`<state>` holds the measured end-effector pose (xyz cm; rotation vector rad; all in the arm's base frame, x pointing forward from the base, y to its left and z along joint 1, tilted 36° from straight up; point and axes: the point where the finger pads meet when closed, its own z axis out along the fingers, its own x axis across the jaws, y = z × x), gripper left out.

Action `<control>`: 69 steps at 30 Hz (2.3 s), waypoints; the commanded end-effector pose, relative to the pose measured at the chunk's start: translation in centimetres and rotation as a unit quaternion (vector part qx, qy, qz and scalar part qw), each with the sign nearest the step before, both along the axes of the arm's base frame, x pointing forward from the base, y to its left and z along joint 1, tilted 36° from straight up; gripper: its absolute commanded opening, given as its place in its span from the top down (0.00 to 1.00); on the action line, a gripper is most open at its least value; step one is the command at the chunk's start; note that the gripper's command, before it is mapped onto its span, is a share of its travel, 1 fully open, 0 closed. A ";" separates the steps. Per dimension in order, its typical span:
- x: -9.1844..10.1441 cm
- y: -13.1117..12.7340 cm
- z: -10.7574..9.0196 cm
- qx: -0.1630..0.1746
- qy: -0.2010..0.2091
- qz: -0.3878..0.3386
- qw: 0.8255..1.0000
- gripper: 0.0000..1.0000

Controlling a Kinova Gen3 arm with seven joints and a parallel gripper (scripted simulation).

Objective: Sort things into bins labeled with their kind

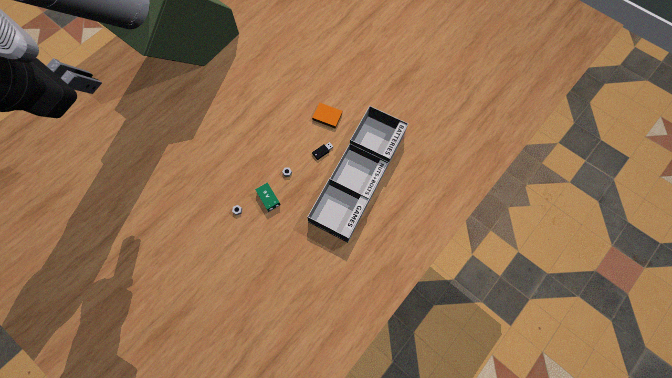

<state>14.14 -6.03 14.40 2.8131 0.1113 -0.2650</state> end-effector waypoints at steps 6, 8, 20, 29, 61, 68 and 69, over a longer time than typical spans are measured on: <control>3.0 0.6 -0.6 -0.012 0.029 0.097 0.995 0.69; 3.8 0.8 -0.6 -0.015 0.035 0.121 0.992 0.69; 11.0 4.5 -2.1 -0.041 0.100 0.349 0.931 0.69; 14.7 7.7 -3.8 -0.056 0.143 0.476 0.866 0.69; 20.5 16.0 -9.3 -0.088 0.232 0.689 0.681 0.69; 22.5 15.3 -10.5 -0.096 0.201 0.645 0.731 0.69; 23.2 15.0 -11.0 -0.099 0.190 0.629 0.747 0.69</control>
